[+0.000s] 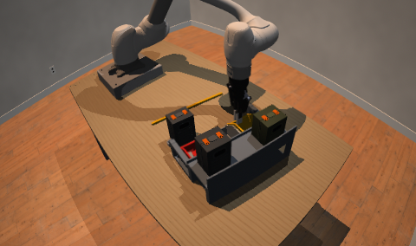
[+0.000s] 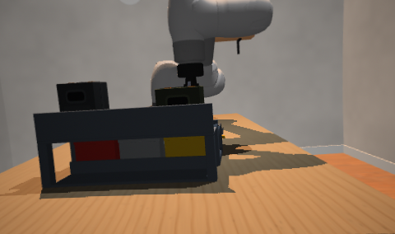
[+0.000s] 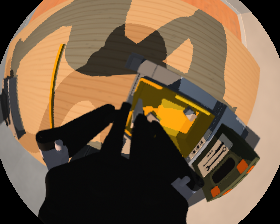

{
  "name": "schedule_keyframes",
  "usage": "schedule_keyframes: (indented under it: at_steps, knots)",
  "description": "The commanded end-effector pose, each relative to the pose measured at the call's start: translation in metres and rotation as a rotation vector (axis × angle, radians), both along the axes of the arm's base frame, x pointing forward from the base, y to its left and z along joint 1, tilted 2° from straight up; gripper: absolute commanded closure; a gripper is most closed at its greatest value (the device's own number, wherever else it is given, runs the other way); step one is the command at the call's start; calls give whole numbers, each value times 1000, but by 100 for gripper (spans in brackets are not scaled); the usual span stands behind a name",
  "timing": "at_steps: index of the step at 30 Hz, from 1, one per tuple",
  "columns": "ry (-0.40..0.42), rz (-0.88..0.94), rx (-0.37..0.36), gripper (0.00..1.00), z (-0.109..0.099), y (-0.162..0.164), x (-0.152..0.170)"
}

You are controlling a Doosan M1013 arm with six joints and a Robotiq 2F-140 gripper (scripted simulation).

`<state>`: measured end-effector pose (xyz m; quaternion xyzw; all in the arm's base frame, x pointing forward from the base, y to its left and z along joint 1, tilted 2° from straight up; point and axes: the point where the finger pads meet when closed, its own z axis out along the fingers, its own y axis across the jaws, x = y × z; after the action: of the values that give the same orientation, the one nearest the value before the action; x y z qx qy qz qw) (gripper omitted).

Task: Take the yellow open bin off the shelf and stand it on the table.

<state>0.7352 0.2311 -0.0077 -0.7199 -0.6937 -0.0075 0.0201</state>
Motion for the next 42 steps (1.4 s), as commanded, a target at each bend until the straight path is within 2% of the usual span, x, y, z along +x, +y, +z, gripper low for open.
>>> schedule_keyframes:
  at_steps: [1,6,18,23,42]
  knots:
    - [0,0,0,100,0,0,0]
    - [0,0,0,100,12,0,0]
    - [0,0,0,100,12,0,0]
    - [0,0,0,100,19,-1,0]
    - [0,0,0,100,17,-1,1]
